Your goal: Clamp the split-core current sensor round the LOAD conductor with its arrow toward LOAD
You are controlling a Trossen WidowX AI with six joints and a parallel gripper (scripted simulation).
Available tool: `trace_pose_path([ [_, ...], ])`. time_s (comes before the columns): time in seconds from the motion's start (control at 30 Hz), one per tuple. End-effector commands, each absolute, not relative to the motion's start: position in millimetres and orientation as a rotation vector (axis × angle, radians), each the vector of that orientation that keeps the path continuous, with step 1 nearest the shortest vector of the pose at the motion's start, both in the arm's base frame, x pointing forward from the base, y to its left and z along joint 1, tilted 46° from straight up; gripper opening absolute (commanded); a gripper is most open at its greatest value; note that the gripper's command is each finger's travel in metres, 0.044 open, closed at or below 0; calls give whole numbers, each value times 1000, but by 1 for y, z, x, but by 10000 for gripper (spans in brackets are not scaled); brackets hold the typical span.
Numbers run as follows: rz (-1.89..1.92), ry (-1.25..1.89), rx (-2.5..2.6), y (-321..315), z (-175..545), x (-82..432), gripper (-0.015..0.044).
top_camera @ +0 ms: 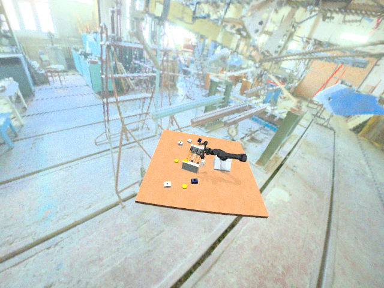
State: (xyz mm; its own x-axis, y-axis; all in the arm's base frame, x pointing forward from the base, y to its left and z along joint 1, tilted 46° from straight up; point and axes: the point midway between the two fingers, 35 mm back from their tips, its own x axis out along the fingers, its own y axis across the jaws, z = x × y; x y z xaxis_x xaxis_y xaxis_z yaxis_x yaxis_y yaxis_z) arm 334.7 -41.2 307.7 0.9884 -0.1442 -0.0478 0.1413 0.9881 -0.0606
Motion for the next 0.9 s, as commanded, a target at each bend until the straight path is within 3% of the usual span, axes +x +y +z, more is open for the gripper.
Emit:
trace_pose_path([
  [0.0,0,-50,0,0,323,316,440],
  [0.33,21,-8,-7,1,317,323,440],
  [0.57,253,408,26,10,249,374,440],
  [0.87,508,834,343,4,171,399,440],
])
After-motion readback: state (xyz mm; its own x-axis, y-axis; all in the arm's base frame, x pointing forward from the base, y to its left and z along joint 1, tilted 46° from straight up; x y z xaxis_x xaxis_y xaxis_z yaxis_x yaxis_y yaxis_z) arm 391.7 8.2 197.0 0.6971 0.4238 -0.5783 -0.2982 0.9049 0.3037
